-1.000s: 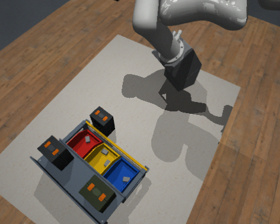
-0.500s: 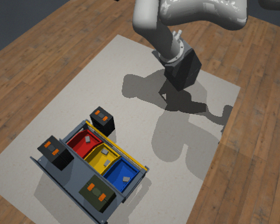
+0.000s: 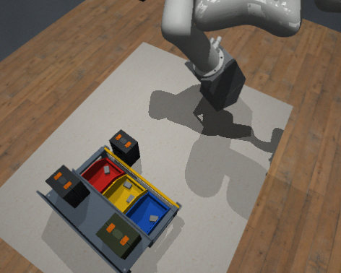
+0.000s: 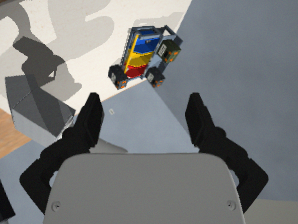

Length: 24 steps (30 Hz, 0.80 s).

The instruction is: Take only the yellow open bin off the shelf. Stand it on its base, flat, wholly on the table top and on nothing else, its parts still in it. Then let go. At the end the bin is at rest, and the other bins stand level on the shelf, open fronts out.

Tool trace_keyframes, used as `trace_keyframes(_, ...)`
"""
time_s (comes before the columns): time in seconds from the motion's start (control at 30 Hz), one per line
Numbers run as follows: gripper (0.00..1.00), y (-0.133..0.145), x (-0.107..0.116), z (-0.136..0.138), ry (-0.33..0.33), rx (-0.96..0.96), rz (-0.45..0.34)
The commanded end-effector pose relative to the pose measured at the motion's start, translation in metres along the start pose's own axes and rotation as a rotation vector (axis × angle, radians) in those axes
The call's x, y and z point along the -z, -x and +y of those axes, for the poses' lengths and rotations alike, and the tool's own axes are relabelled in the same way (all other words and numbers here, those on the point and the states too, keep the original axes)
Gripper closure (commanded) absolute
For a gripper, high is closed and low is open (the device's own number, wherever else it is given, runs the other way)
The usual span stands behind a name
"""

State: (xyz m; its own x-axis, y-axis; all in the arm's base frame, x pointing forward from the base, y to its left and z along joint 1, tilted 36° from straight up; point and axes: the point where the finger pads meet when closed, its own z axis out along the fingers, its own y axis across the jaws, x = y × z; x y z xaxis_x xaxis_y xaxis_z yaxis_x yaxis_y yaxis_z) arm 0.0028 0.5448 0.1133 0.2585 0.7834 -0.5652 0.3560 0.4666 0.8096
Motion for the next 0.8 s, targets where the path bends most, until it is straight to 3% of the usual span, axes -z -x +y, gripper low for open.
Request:
trace_keyframes(0.0, 0.0, 0.0015, 0.0005, 0.0009, 0.014, -0.151, 0.217)
trace_keyframes(0.33, 0.0, 0.0015, 0.0005, 0.0009, 0.014, -0.151, 0.217)
trace_keyframes(0.37, 0.0, 0.0011, 0.001, 0.0012, 0.002, -0.032, 0.045)
trace_keyframes(0.5, 0.0, 0.0018, 0.0004, 0.0009, 0.014, -0.15, 0.216)
trace_keyframes(0.77, 0.0, 0.0018, 0.0004, 0.0009, 0.014, -0.15, 0.216)
